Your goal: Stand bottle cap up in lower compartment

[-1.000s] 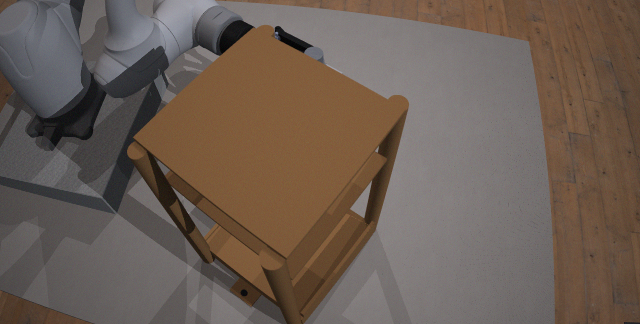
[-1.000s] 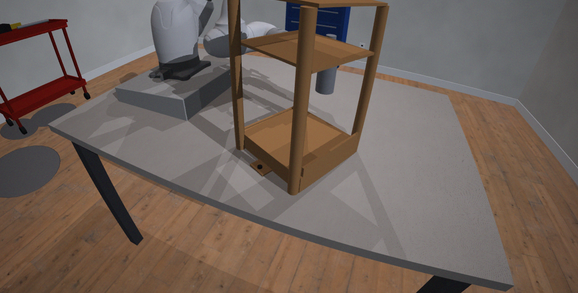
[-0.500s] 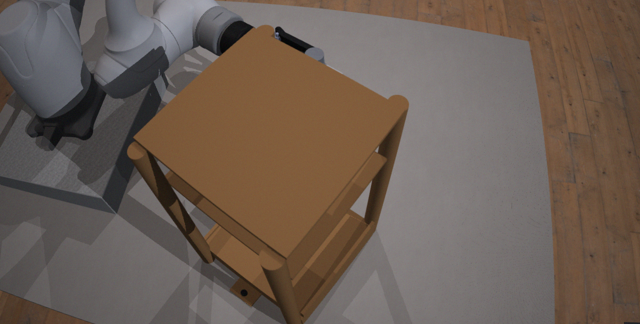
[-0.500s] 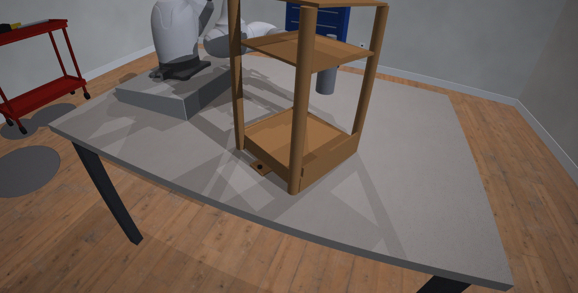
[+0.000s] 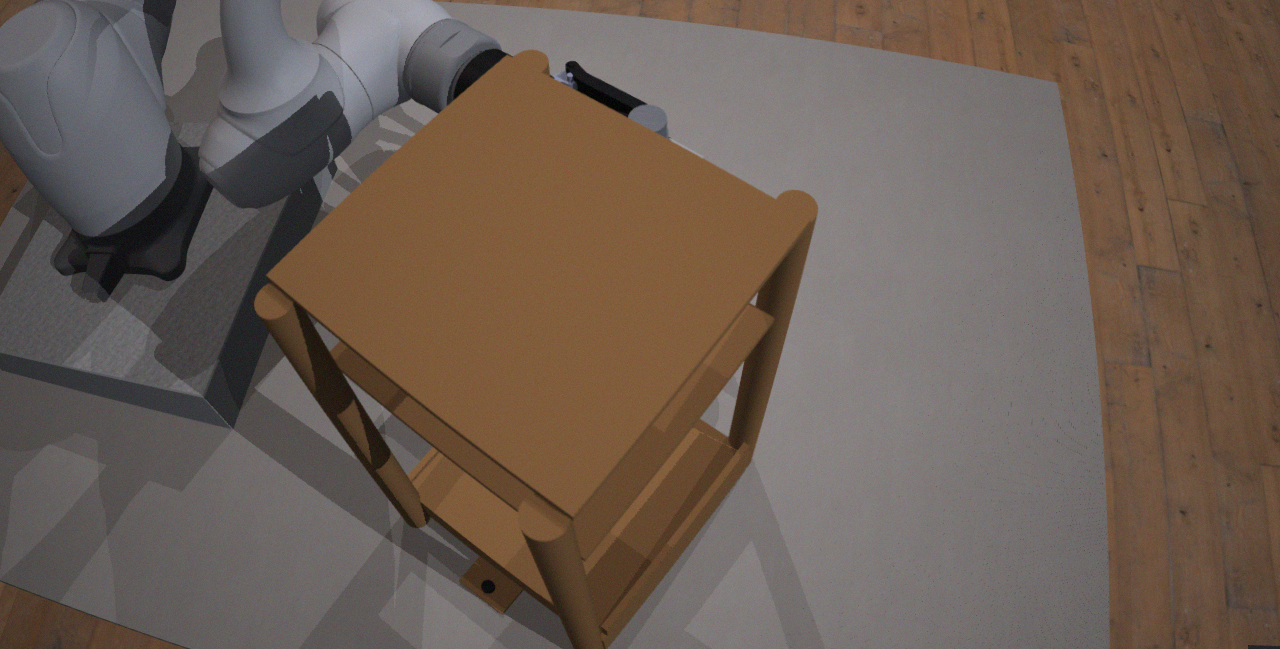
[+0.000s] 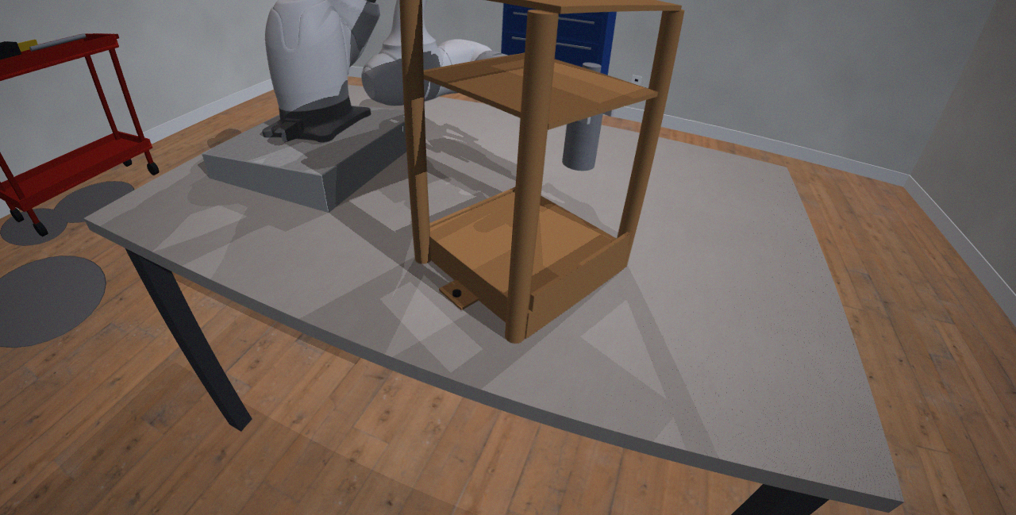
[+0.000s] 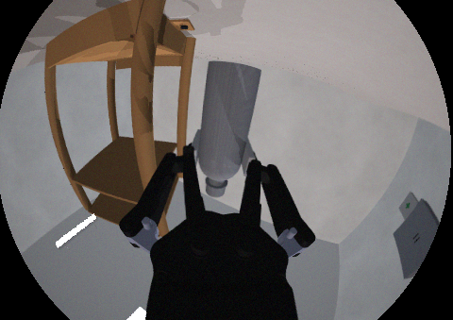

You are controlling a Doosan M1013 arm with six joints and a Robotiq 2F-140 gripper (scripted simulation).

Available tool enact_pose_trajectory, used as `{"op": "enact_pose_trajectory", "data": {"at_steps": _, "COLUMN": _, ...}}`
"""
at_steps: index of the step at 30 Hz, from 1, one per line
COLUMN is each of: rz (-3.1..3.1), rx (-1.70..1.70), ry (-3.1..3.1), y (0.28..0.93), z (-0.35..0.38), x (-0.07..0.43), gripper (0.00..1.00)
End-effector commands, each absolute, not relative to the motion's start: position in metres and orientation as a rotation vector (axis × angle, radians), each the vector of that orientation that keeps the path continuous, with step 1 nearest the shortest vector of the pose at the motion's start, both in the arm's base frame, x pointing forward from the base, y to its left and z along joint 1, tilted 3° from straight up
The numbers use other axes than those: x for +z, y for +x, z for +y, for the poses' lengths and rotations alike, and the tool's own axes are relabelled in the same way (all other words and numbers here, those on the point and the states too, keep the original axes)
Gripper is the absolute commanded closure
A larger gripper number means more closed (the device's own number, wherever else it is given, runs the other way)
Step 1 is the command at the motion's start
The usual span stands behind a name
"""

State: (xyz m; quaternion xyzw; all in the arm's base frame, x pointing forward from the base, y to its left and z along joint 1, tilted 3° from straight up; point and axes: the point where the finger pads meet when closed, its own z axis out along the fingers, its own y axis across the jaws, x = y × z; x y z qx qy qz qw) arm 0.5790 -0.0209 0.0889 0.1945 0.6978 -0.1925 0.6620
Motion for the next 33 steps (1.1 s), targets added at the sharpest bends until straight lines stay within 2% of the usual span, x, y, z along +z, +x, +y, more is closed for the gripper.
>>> {"op": "enact_pose_trajectory", "data": {"at_steps": 1, "rz": 1.578, "rx": -0.435, "ry": 0.44, "y": 0.587, "z": -0.025, "x": 0.089, "gripper": 1.0}}
{"op": "enact_pose_trajectory", "data": {"at_steps": 33, "rz": 1.578, "rx": -0.435, "ry": 0.44, "y": 0.643, "z": -0.06, "x": 0.085, "gripper": 1.0}}
